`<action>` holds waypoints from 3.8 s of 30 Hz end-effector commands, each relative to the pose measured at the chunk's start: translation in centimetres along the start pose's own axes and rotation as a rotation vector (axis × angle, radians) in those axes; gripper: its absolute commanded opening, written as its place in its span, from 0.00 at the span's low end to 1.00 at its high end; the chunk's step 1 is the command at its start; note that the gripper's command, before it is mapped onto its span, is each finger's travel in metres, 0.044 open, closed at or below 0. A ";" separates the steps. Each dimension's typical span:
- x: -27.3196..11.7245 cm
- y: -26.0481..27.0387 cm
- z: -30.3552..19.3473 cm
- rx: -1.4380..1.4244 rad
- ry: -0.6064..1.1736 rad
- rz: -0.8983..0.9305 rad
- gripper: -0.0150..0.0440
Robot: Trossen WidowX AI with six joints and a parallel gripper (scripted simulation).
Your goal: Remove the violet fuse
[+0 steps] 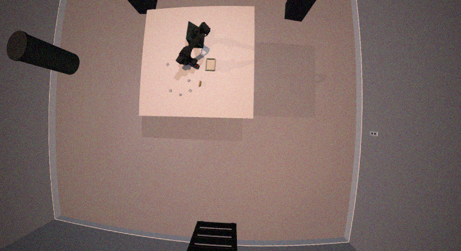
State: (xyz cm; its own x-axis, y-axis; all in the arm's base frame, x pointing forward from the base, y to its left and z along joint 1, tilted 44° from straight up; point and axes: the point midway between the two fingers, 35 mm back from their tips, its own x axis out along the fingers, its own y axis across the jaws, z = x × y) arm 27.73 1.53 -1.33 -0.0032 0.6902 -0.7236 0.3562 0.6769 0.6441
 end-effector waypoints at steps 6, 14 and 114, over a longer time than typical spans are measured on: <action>1.0 -0.1 -0.2 0.013 0.008 0.005 0.38; 1.0 -0.1 -0.2 0.013 0.008 0.005 0.38; -1.1 -0.1 -0.1 0.011 0.007 0.002 0.25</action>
State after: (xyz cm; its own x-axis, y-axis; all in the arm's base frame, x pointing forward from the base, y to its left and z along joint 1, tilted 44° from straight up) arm 27.46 0.96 -0.88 -0.0132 0.6978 -0.7162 0.3765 0.6670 0.6429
